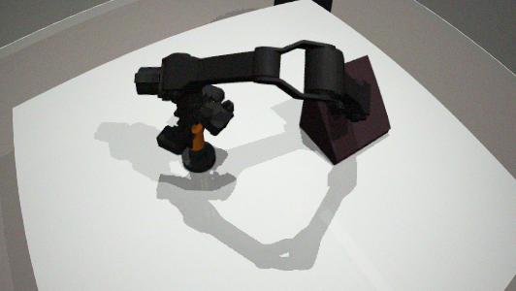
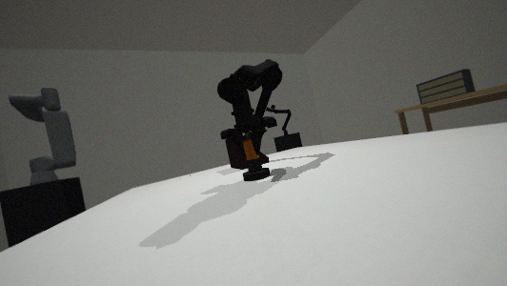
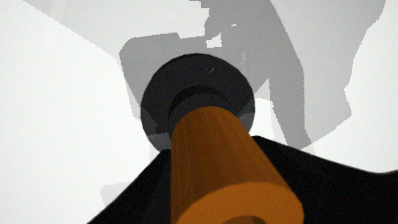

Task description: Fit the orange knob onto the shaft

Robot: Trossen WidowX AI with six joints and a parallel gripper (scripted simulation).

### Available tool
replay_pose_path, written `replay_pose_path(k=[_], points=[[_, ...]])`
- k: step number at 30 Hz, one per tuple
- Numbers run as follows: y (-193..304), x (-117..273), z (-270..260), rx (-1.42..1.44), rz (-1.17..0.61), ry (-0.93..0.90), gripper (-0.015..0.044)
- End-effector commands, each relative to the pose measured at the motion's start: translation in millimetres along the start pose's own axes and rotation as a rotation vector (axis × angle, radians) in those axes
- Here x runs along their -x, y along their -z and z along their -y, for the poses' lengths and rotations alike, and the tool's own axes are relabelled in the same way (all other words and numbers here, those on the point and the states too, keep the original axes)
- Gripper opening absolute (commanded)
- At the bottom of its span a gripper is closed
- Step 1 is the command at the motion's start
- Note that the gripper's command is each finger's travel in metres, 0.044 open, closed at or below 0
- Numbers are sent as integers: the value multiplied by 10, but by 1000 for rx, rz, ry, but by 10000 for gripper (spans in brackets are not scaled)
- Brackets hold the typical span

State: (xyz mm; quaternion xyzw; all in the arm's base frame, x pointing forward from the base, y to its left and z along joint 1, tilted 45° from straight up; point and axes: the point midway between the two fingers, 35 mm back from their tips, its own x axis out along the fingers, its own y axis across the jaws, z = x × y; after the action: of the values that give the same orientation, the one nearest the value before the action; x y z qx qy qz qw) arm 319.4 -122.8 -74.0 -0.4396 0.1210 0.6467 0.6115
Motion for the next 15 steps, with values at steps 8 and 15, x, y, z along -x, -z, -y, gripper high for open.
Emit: replay_pose_path(k=[8, 15], points=[[-2, -6, 6, 5, 1, 3, 0], [-5, 71, 2, -9, 0, 3, 0]])
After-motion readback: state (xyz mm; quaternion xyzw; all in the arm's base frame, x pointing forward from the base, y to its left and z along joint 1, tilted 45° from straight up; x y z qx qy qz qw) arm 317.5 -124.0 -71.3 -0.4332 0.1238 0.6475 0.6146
